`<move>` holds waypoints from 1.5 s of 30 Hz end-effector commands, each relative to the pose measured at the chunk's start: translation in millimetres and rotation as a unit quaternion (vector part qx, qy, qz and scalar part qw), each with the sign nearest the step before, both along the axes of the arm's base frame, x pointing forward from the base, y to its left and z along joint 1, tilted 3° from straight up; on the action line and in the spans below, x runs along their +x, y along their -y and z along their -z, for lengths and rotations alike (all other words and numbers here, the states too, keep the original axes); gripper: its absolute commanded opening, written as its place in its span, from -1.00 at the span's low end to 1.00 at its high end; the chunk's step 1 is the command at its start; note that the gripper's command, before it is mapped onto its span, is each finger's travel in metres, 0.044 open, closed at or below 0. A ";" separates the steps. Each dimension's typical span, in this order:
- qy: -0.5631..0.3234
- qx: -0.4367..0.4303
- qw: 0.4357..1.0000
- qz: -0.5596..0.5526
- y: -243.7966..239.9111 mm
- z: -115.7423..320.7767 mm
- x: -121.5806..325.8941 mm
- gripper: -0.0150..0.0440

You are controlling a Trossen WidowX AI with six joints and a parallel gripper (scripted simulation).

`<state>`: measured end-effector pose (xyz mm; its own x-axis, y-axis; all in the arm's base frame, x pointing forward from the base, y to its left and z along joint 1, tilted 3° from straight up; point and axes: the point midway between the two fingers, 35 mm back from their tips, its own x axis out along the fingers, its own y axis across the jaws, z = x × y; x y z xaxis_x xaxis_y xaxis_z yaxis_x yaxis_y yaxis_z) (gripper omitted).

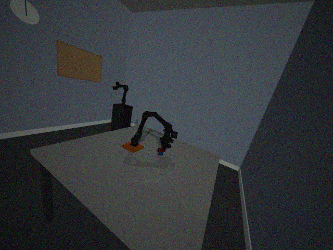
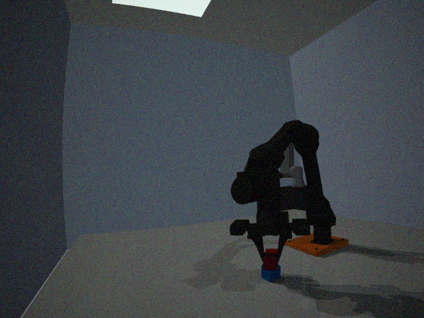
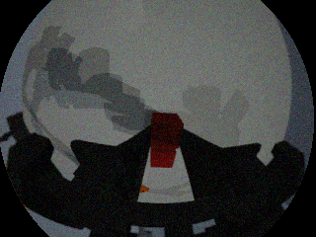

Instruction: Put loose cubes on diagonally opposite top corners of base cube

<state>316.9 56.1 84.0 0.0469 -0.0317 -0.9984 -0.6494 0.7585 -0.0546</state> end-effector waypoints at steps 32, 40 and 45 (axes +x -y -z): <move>0.000 0.000 1.000 0.000 -0.3 -8.7 -0.5 0.20; 0.000 0.000 1.000 0.000 -0.9 -23.1 -1.1 0.20; 0.000 0.000 1.000 0.000 -1.2 -32.2 -1.6 0.20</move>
<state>315.6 57.1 111.1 0.0461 -0.0314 -0.9984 -0.6521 0.7562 -0.0538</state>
